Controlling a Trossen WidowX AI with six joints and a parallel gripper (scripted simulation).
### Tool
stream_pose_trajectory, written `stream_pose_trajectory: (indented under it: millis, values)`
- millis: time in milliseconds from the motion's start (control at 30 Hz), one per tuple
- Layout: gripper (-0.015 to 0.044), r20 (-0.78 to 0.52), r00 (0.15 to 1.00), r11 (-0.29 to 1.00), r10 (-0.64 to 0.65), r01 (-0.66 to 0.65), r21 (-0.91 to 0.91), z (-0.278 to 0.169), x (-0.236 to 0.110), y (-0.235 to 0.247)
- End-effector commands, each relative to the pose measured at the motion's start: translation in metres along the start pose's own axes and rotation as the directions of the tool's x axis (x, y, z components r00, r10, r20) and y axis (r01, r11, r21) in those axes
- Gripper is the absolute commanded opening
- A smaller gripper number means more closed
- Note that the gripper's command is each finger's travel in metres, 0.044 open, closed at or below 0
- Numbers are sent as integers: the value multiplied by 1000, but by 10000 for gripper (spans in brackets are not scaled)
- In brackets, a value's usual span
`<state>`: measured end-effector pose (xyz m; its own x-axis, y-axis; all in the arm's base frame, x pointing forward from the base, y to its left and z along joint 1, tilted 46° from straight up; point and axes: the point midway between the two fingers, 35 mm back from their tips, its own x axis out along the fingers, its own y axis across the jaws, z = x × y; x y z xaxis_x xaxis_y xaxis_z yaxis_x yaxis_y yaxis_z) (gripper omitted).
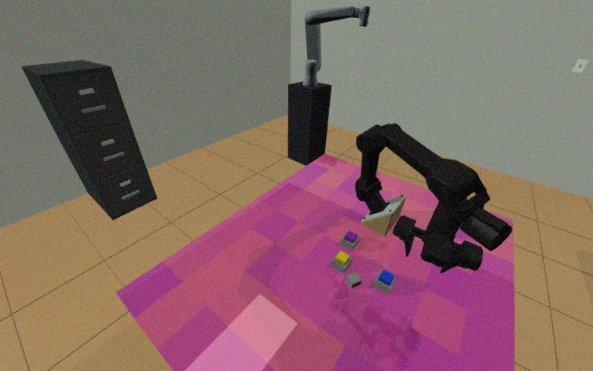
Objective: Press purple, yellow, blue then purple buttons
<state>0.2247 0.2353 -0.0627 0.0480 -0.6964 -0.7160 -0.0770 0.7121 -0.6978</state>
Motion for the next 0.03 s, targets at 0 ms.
stream_pose_trajectory:
  millis: [0]
  values:
    - [400, -11, 1000, 1000, 1, -1, 14, 1, 0, 7]
